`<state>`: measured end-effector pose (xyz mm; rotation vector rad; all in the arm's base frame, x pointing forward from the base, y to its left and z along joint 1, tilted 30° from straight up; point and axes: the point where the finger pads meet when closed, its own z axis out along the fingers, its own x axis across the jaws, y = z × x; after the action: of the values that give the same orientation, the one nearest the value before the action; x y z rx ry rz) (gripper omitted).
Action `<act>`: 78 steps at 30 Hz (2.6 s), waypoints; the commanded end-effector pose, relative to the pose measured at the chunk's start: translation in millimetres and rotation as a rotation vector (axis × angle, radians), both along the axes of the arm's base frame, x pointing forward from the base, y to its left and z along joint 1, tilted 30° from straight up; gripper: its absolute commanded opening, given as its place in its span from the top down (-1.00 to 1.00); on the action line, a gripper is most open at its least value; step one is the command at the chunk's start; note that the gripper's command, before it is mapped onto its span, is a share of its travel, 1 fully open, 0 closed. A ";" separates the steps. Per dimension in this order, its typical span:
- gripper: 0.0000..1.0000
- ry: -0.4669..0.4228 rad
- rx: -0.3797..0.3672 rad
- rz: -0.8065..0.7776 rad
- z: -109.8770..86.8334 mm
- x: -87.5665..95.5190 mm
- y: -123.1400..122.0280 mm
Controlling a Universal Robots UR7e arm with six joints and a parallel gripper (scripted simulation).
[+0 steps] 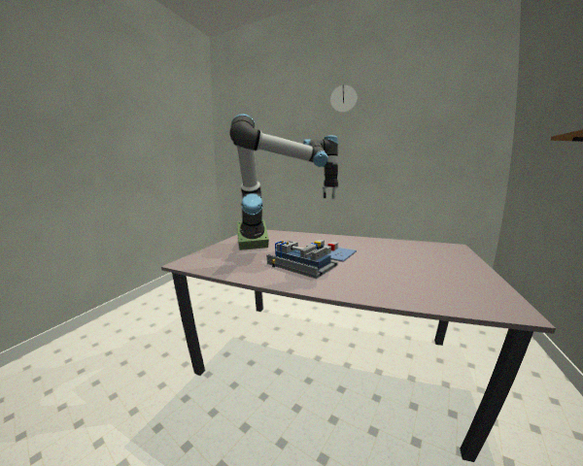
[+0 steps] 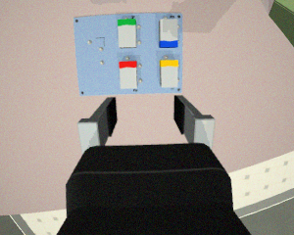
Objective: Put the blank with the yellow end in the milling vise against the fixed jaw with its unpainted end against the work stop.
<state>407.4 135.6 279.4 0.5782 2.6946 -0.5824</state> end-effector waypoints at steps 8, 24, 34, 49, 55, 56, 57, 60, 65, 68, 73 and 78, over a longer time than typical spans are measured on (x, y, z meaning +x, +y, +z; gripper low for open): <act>-1.00 -0.001 0.000 0.000 0.4 0.1 0.2; -1.00 -0.001 0.000 0.000 -42.5 10.7 -23.1; -1.00 -0.001 0.000 0.000 -42.5 10.7 -23.1; -1.00 -0.001 0.000 0.000 -92.9 23.2 -50.4; -1.00 -0.001 0.000 0.000 -98.0 24.5 -53.2; -1.00 -0.001 0.000 0.000 -99.6 25.0 -54.0; -1.00 -0.001 0.000 0.000 -99.6 25.0 -54.0; -1.00 -0.001 0.000 0.000 -99.6 25.0 -54.0; -1.00 -0.001 0.000 0.000 -99.6 25.0 -54.0; -1.00 -0.001 0.000 0.000 -99.6 25.0 -54.0; -1.00 -0.001 0.000 0.000 -92.7 23.2 -50.3; -1.00 -0.001 0.000 0.000 -92.7 23.2 -50.3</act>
<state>430.7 84.5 185.2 0.5781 2.6945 -0.5823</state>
